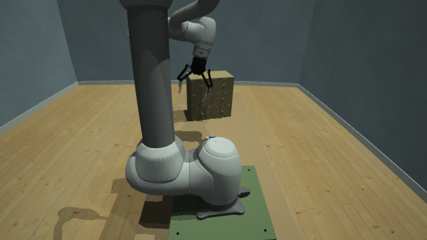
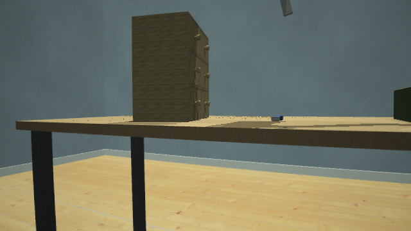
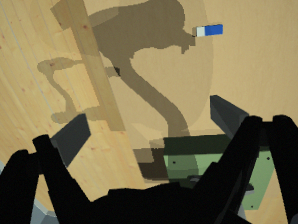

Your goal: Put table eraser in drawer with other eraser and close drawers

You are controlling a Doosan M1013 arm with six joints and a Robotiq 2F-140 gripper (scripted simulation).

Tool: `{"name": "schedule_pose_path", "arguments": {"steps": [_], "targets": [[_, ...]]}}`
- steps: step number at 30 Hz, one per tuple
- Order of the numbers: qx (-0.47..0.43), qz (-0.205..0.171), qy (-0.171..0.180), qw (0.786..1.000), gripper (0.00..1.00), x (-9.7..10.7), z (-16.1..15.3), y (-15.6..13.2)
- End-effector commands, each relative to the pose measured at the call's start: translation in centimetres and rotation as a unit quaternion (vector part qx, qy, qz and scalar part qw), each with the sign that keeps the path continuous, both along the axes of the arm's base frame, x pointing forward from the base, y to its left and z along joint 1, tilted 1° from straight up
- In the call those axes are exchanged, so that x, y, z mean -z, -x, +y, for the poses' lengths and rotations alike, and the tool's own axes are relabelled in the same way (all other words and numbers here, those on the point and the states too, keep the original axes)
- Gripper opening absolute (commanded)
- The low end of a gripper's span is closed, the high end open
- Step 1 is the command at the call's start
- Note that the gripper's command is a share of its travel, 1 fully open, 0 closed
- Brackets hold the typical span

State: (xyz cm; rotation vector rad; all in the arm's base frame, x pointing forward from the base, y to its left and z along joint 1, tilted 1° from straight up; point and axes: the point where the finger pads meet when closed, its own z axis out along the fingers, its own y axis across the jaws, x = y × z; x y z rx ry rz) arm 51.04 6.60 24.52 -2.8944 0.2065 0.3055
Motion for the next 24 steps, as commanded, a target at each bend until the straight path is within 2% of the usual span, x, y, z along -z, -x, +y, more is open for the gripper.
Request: {"name": "schedule_pose_path", "arguments": {"steps": [1, 18, 20, 21, 23, 24], "targets": [[0.000, 0.000, 0.000, 1.000, 1.00, 0.0, 0.0, 0.0], [0.000, -0.001, 0.000, 1.000, 1.00, 0.0, -0.1, -0.1], [-0.002, -0.014, 0.009, 1.000, 1.00, -0.6, -2.6, -1.3], [-0.003, -0.028, 0.019, 0.999, 1.00, -1.3, -5.3, -2.5], [-0.003, -0.028, 0.019, 0.999, 1.00, -1.3, -5.3, -2.5], [-0.006, -0.044, 0.032, 0.998, 1.00, -2.3, -9.0, -3.9]]}}
